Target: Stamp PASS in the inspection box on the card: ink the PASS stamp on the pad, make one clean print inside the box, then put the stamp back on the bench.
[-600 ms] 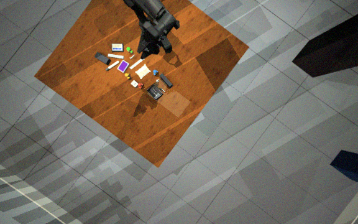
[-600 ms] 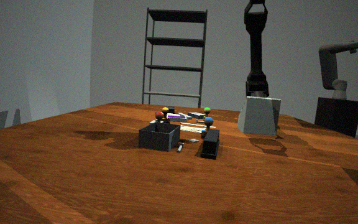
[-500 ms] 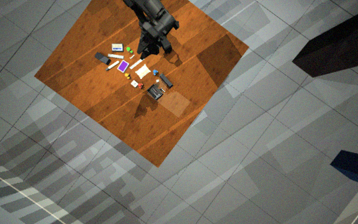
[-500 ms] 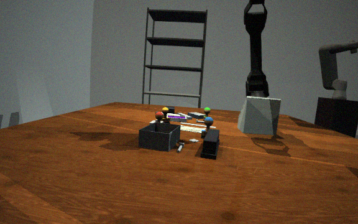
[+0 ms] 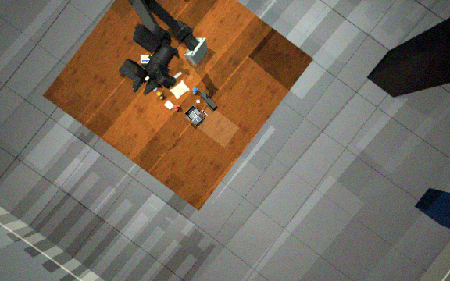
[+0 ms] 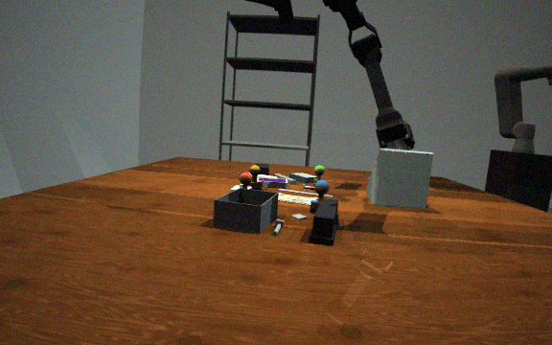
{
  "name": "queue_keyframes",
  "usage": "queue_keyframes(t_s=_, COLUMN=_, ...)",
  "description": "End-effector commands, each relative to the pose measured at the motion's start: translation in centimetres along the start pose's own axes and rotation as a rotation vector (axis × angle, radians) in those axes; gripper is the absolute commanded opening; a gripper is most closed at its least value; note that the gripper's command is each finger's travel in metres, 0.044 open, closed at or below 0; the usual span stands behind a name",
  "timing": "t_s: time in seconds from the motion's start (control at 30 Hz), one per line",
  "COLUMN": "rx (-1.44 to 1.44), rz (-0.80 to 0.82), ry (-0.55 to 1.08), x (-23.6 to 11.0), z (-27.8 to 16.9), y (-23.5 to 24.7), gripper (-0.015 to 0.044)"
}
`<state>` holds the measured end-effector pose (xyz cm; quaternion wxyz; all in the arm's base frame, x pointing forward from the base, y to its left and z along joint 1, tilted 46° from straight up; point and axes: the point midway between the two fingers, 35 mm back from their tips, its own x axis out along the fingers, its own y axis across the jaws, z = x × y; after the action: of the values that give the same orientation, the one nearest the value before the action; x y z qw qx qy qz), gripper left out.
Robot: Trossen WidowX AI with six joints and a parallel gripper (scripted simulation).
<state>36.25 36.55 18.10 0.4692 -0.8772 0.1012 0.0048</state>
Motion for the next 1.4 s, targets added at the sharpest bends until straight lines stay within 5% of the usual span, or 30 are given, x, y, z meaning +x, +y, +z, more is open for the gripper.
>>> queue_keyframes(t_s=0.0, rx=0.119, rz=0.123, ry=0.019, x=3.3, z=-4.3, y=3.7, gripper=0.023)
queue_keyframes(t_s=0.43, rx=0.576, rz=0.551, ry=0.279, x=5.1, z=-18.8, y=17.2, gripper=0.023)
queue_keyframes(t_s=0.9, rx=1.061, rz=0.916, ry=0.983, x=-6.8, z=-32.2, y=30.2, gripper=0.023)
queue_keyframes(t_s=1.37, rx=1.094, rz=0.934, ry=1.066, x=-8.0, z=-33.4, y=31.4, gripper=0.023)
